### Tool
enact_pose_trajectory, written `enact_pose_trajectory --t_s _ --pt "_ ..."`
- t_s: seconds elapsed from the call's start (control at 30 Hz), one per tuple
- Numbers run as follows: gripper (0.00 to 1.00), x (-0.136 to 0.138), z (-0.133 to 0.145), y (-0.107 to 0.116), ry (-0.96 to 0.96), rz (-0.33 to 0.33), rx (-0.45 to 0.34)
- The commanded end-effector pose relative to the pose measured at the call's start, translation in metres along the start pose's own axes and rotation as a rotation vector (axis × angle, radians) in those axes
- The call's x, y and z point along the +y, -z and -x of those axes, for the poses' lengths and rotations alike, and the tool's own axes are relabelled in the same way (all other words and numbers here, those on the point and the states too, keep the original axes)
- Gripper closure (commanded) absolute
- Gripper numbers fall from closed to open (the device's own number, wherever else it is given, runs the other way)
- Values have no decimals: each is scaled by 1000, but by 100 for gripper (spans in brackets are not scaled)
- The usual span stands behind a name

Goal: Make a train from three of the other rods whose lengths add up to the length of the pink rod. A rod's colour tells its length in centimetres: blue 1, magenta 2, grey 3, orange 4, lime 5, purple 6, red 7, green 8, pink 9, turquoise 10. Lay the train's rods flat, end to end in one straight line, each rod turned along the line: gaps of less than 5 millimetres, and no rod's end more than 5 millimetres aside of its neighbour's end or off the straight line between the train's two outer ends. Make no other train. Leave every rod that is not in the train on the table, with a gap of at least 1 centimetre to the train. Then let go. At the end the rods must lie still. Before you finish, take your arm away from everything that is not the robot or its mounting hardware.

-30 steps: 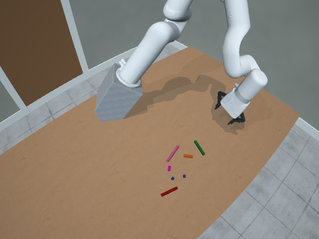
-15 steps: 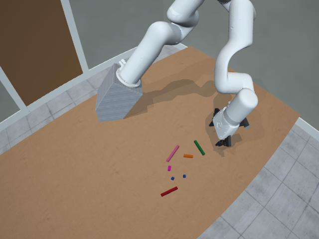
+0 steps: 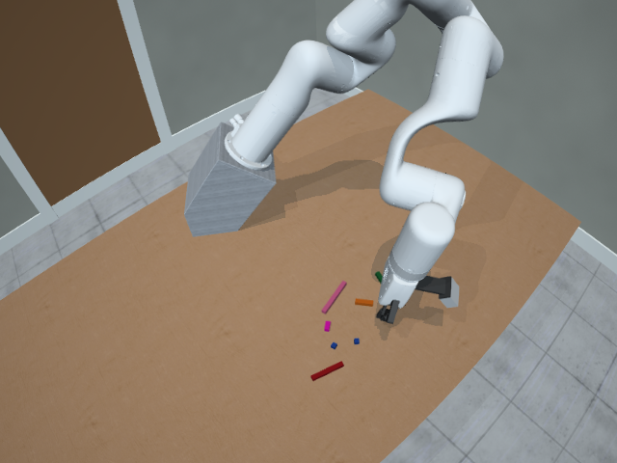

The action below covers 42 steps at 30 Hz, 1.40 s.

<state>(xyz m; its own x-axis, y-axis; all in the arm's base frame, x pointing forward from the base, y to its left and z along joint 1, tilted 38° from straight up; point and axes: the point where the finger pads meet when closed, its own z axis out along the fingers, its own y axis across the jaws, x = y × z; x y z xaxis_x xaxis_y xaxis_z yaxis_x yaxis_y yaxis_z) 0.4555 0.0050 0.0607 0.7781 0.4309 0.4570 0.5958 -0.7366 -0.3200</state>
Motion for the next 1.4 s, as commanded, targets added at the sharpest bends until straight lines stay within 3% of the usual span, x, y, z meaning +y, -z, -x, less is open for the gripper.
enact_pose_trajectory --t_s 0.0,0.13,0.2,0.27,0.53,1.37 --pt "0 36 22 1 -159 16 44" --pt "0 61 44 3 -289 31 79" --pt "0 61 44 3 -289 31 79" --pt "0 82 65 5 -407 44 111" --pt "0 115 106 7 -607 66 170" --pt "0 116 108 7 -617 67 173"
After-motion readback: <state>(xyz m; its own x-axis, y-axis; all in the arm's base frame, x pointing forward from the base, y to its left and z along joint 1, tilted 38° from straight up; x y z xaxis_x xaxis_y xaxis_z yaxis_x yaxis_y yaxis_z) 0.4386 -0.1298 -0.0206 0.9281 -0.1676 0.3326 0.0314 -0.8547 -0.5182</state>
